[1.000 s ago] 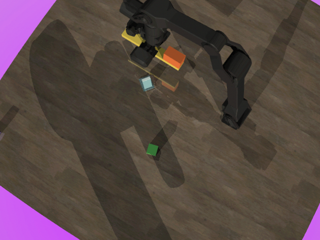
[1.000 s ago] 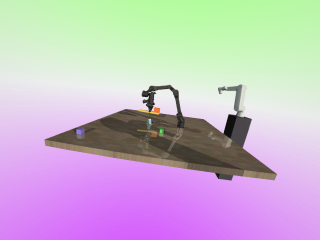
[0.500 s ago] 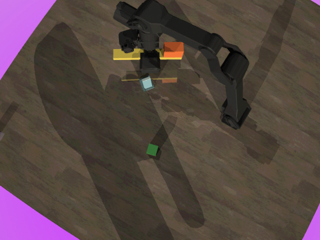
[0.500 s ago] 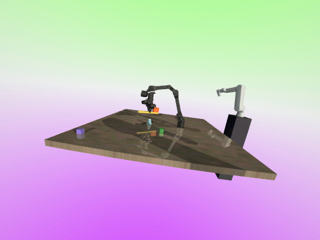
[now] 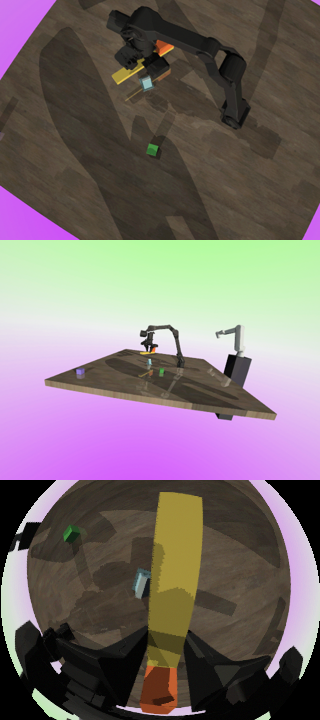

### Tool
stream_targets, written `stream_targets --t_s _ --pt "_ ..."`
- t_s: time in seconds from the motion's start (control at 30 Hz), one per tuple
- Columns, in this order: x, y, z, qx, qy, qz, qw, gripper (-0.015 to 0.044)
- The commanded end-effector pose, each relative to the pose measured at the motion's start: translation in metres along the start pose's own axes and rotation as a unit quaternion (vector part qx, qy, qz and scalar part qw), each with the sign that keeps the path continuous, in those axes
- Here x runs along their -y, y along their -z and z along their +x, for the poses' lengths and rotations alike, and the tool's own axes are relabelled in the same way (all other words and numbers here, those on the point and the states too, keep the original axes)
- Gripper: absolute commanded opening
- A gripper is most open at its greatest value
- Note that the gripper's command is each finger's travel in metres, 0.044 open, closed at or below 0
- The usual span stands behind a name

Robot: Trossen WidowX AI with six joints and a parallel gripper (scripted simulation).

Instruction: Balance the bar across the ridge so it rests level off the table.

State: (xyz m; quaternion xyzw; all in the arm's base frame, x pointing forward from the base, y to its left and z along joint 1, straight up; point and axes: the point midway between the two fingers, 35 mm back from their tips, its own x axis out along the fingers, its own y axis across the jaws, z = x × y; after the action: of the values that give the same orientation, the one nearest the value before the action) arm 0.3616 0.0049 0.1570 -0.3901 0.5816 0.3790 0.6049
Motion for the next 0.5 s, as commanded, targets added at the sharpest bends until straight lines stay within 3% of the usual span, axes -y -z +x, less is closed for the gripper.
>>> stream_targets --t_s 0.0,0.47 --pt "-0.003 -0.006 0.000 -0.002 0.000 -0.076 0.997 0.0000" --pt "-0.023 -0.030 -0.001 0.000 -0.001 -0.347 0.938 0.0000"
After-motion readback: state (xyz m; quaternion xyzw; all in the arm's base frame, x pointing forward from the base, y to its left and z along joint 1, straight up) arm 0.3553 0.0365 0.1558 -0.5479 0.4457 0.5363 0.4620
